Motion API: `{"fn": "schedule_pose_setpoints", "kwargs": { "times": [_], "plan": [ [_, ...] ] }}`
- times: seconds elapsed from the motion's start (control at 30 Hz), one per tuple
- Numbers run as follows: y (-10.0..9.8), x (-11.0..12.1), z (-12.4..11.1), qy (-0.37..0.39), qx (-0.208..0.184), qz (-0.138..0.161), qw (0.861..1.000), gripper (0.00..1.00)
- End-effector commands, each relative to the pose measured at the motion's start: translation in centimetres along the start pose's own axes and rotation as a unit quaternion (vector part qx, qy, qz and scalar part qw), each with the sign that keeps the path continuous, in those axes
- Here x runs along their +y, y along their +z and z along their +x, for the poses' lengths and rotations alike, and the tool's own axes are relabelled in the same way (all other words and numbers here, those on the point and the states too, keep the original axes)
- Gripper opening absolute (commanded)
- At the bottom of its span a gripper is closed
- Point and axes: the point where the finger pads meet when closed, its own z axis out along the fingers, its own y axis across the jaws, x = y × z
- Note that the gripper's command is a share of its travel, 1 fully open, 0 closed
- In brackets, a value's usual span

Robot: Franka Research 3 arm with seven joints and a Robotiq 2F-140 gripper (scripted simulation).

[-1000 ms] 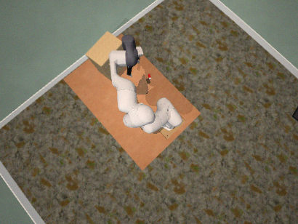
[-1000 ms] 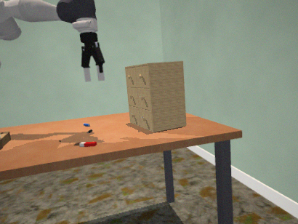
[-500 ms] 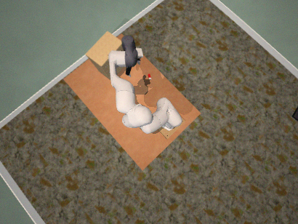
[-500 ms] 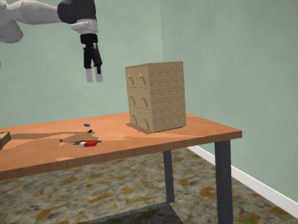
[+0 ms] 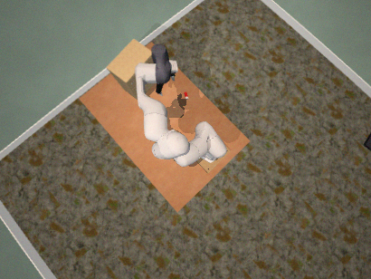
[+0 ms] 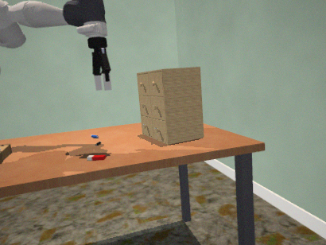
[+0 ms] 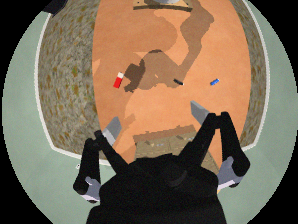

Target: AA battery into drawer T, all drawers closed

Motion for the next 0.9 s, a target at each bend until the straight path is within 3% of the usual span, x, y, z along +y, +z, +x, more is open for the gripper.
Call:
{"fn": "schedule_pose_setpoints", "kwargs": {
  "times": [0.0, 0.27, 0.6, 0.87],
  "plan": [
    [0.1, 0.1, 0.1, 0.010, 0.001, -0.002, 1.000, 1.00],
    [0.3, 0.1, 0.0, 0.010, -0.005, -0.002, 1.000, 1.00],
    [1.1, 0.1, -0.9, 0.010, -0.048, -0.002, 0.999, 1.00],
    [2.9, 0.1, -2.8, 0.010, -0.145, -0.001, 0.989, 1.00]
  ]
}}
